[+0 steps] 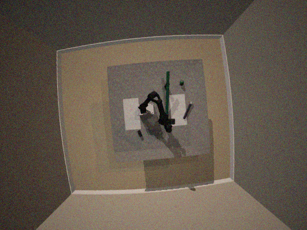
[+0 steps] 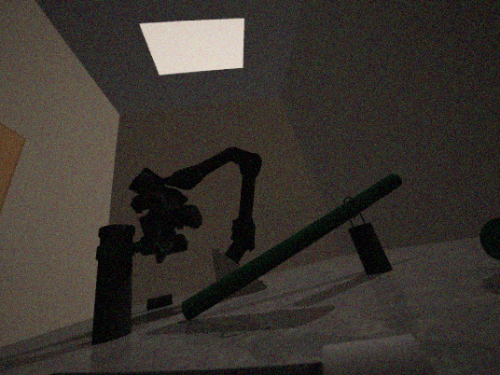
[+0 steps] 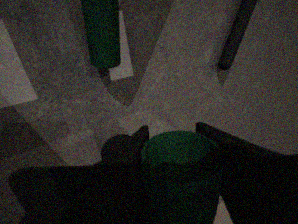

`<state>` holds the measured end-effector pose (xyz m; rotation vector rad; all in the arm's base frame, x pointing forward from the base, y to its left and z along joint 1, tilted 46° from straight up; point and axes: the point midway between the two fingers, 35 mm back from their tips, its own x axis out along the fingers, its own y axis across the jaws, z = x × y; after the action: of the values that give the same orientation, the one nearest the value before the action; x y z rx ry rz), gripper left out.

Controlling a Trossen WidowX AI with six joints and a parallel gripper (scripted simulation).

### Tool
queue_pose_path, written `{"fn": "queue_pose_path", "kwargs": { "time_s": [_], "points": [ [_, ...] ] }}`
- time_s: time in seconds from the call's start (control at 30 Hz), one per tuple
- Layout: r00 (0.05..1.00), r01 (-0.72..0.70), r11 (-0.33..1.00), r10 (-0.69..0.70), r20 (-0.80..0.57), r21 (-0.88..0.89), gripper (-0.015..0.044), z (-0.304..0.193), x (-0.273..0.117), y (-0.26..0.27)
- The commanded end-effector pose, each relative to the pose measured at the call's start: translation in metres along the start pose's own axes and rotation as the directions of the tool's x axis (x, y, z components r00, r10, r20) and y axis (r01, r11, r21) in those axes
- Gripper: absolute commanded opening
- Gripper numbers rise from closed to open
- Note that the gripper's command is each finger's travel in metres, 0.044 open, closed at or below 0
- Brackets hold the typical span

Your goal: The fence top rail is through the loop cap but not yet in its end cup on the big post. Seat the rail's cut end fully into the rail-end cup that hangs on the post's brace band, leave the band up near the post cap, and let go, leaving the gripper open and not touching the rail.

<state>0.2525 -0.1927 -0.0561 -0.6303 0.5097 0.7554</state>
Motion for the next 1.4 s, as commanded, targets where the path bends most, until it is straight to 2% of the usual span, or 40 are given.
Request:
{"fn": "queue_pose_path", "kwargs": {
  "time_s": [0.0,0.33,0.57,0.93,1.03,1.1,1.2,1.37],
  "points": [
    [1.000,0.000,1.000,0.000,0.000,0.000,0.0000,0.000,0.000,0.000],
    [1.000,0.000,1.000,0.000,0.000,0.001,0.0263,0.001,0.000,0.000],
    [1.000,0.000,1.000,0.000,-0.002,0.006,0.0440,0.016,-0.014,-0.010],
    [1.000,0.000,1.000,0.000,0.000,0.027,0.0440,0.038,-0.032,-0.018],
    [1.000,-0.005,0.964,0.002,0.012,0.265,0.0440,0.055,-0.046,-0.027],
    [1.000,-0.012,0.889,0.003,0.022,0.457,0.0440,0.070,-0.059,-0.035],
    [0.999,-0.029,0.706,0.004,0.037,0.708,0.0440,0.094,-0.079,-0.043],
    [0.998,-0.062,0.261,0.006,0.063,0.963,0.0440,0.140,-0.111,-0.051]
  ]
}}
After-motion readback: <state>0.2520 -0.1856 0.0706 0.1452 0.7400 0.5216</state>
